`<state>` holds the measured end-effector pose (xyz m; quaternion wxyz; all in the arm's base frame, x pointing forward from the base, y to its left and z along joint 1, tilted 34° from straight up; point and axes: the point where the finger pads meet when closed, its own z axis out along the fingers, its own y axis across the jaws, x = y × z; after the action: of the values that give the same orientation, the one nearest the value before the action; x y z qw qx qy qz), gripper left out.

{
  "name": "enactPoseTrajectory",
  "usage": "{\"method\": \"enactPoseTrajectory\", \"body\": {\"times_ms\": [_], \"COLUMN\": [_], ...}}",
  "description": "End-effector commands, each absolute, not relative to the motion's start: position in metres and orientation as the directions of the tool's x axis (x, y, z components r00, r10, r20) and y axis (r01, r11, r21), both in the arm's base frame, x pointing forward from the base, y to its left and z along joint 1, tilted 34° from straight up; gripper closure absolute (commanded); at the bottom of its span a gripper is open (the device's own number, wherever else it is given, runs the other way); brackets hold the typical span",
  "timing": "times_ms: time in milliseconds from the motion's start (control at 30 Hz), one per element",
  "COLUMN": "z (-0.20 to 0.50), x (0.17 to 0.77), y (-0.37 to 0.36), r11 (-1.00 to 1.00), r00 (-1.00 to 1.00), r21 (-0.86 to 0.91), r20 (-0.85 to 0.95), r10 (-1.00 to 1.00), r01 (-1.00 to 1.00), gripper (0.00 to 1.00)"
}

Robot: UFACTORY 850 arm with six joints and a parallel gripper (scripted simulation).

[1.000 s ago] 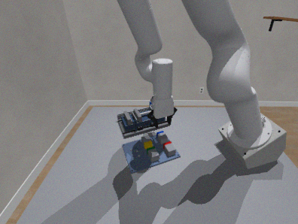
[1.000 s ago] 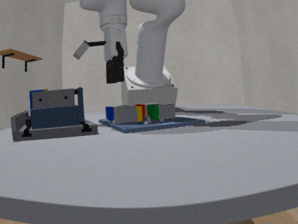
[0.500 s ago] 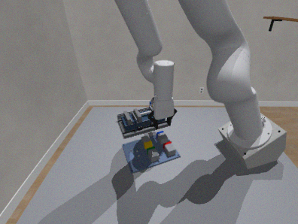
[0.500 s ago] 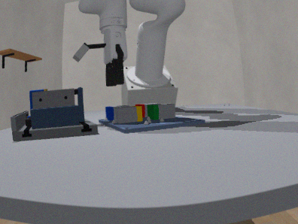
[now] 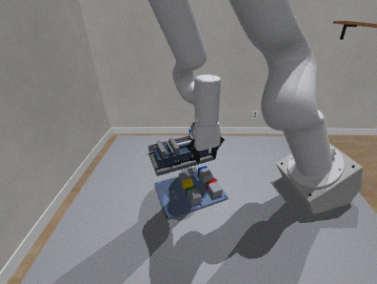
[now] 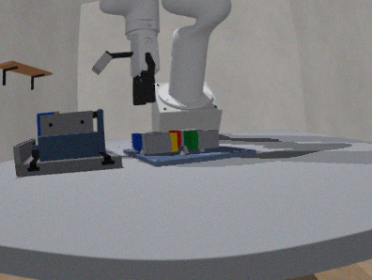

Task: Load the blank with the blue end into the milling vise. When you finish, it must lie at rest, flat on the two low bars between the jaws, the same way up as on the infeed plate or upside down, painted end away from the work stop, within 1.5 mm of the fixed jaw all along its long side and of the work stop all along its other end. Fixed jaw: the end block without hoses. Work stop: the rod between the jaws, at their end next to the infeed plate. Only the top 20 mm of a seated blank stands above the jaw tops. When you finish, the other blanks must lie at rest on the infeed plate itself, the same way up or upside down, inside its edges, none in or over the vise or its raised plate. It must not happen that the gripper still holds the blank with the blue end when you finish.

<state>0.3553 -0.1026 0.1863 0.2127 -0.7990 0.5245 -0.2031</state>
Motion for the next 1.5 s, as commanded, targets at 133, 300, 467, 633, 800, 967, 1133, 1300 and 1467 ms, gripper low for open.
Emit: {"method": "enactPoseTrajectory", "body": {"times_ms": [133, 300, 467, 633, 800, 967, 1133, 1300, 1467], "z": [0.1905, 0.1905, 0.1911, 0.1923, 0.1928, 0.1929, 0.1934, 0.1939, 0.1939], "x": [0.3534, 0.3534, 0.3530, 0.3523, 0.3521, 0.3520, 0.3517, 0.3514, 0.3514], "y": [-0.1023, -0.1023, -0.1022, -0.1020, -0.1020, -0.1019, -0.1019, -0.1018, -0.1018], "r11": [-0.360, -0.360, -0.360, -0.360, -0.360, -0.360, -0.360, -0.360, -0.360], "r00": [0.367, 0.367, 0.367, 0.367, 0.367, 0.367, 0.367, 0.367, 0.367], "r21": [-0.553, -0.553, -0.553, -0.553, -0.553, -0.553, -0.553, -0.553, -0.553], "r20": [0.102, 0.102, 0.102, 0.102, 0.102, 0.102, 0.102, 0.102, 0.102], "r10": [-0.924, -0.924, -0.924, -0.924, -0.924, -0.924, -0.924, -0.924, -0.924], "r01": [-0.751, -0.751, -0.751, -0.751, -0.751, -0.751, -0.751, -0.751, -0.751], "gripper": [0.25, 0.25, 0.25, 0.25, 0.25, 0.25, 0.25, 0.25, 0.25]}}
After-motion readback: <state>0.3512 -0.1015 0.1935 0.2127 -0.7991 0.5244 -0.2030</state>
